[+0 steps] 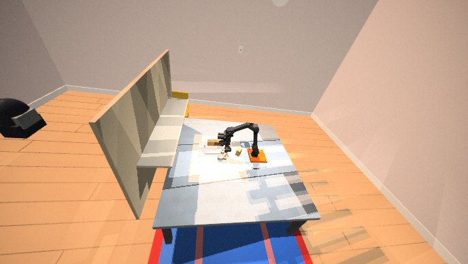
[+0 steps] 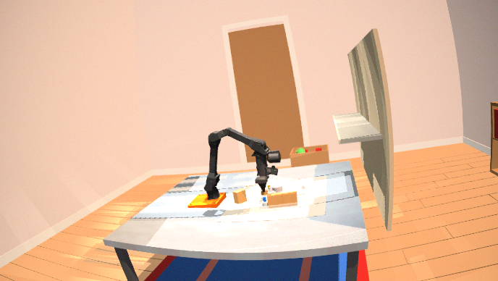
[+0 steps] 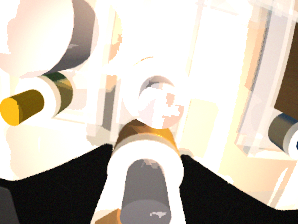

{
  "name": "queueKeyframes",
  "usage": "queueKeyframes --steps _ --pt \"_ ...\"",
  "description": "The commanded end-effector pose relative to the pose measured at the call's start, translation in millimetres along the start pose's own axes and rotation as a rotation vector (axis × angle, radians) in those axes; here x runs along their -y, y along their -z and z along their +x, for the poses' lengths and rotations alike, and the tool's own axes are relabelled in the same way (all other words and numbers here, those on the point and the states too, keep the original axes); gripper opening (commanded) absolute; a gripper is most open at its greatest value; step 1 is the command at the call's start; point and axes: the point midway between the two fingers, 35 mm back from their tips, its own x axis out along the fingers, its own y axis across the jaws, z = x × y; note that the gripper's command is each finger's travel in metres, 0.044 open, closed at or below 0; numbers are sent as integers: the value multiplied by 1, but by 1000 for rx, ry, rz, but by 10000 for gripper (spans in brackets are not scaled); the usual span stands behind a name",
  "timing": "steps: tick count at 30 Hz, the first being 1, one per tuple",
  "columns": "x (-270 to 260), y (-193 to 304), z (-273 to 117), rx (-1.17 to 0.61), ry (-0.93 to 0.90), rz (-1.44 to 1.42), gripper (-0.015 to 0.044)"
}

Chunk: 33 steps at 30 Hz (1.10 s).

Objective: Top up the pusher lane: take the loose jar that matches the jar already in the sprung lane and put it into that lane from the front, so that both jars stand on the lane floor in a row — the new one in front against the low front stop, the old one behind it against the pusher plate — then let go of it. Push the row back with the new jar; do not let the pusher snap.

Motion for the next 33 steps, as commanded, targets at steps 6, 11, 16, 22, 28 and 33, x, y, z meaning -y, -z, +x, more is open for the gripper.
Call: queueKeyframes --steps 6,11,16,22,28,33 --pt "0 -12 -6 32 -2 3 0" --pt "0 -14 -6 32 -2 3 0" --pt "-1 -15 -7 33 -2 3 0" --pt "-1 -17 -7 33 -2 3 0" --pt "-1 -19 -8 33 -2 3 0" --pt "-1 -21 -8 33 -2 3 0"
